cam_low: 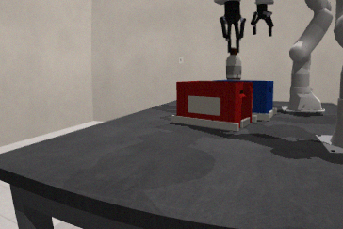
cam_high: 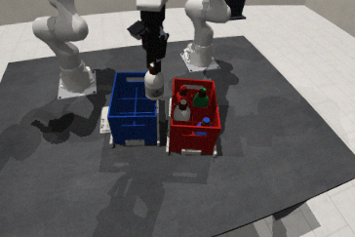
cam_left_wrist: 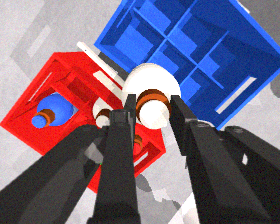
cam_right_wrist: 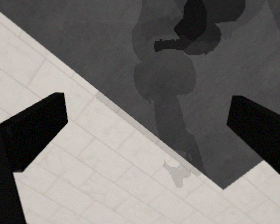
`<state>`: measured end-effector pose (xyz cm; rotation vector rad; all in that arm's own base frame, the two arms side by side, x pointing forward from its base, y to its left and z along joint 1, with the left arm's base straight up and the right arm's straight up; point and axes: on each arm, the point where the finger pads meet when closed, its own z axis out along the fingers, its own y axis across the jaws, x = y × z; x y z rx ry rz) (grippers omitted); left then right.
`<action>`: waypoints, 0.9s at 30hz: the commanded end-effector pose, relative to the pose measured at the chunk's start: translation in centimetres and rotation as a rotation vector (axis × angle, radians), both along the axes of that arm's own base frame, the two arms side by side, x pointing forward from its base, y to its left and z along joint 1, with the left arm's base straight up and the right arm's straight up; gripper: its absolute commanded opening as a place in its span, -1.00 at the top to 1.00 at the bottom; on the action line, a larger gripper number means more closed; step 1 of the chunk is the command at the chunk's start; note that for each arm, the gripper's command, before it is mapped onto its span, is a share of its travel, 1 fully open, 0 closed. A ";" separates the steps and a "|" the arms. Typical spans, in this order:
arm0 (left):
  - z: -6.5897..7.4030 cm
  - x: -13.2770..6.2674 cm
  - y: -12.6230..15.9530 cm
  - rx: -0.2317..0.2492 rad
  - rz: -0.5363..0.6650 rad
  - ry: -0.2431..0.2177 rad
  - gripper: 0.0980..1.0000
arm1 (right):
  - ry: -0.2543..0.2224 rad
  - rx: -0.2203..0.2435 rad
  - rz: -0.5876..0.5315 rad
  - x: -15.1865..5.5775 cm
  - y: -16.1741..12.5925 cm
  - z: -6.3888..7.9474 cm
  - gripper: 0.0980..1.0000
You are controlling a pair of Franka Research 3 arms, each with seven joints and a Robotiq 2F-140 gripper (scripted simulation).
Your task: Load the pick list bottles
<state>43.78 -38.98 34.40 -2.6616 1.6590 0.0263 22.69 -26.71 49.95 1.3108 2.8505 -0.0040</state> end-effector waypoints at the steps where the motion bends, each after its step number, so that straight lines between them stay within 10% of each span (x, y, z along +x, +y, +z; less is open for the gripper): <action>1: 0.6 -0.5 -0.8 -0.013 0.021 -0.012 1.00 | 0.003 0.003 -0.004 0.0 0.1 0.0 -1.00; 27: 0.6 -4.1 -3.3 -0.013 0.021 -0.012 1.00 | 0.003 0.003 -0.004 0.0 0.1 0.0 -1.00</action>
